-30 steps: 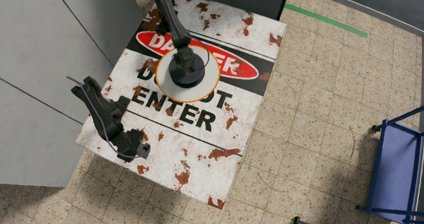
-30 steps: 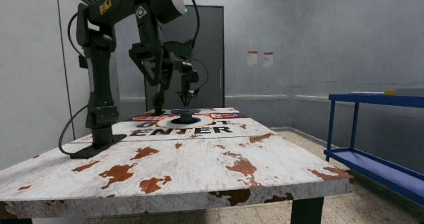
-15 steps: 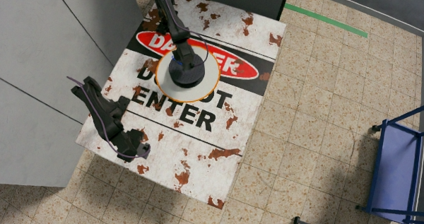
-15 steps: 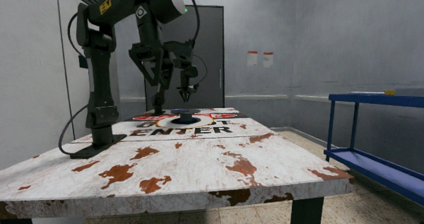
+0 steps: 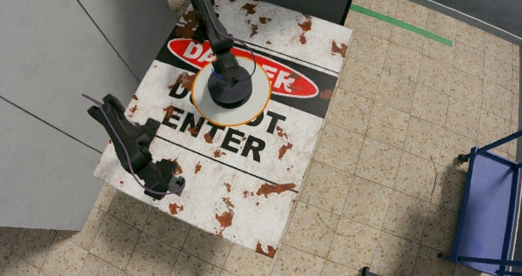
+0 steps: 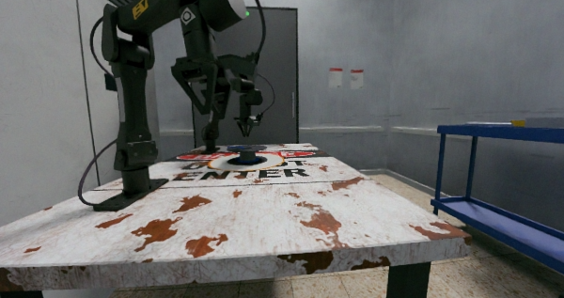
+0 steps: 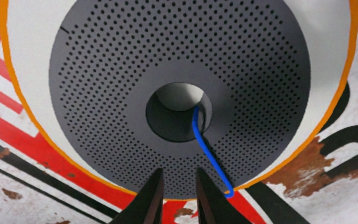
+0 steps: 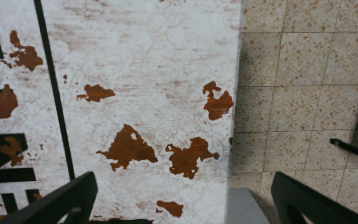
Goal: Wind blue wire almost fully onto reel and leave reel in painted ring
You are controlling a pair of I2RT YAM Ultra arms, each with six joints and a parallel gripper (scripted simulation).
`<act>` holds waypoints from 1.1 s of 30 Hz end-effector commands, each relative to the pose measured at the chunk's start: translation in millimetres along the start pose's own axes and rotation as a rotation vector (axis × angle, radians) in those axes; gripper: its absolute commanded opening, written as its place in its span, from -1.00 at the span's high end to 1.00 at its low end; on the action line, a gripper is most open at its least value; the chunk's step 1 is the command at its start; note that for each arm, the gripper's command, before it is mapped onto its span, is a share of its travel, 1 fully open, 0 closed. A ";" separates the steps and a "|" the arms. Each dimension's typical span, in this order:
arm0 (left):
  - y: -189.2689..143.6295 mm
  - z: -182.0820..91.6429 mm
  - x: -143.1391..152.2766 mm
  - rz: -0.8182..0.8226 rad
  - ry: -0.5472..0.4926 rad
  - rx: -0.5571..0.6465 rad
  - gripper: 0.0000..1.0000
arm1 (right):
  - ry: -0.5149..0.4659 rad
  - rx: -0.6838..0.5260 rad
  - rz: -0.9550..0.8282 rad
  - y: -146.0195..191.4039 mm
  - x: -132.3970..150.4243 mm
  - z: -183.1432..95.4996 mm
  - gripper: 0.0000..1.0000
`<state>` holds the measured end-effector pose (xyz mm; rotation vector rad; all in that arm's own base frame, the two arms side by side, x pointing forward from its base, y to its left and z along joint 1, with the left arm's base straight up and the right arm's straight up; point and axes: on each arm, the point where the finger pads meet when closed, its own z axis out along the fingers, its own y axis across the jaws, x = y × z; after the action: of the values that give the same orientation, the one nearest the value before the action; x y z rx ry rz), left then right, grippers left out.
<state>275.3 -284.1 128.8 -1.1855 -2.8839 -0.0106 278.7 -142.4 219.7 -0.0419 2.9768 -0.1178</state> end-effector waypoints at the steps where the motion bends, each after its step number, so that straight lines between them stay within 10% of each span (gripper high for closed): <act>1: 5.3 -3.9 -6.4 -0.021 -0.024 -0.002 0.60 | -0.008 0.011 0.003 2.2 2.9 -8.1 -1.00; 22: 5.2 -5.1 -10.7 -0.020 -0.042 -0.002 1.00 | -0.008 0.011 0.003 2.2 2.9 -8.1 -1.00; 33: 4.9 -46.6 -34.3 -0.014 -0.354 0.003 1.00 | -0.008 0.011 0.003 2.2 2.9 -8.1 -1.00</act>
<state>283.6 -292.6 150.4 -1.2415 -3.0263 0.0997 278.7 -142.4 219.7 -0.0419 2.9769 -0.1178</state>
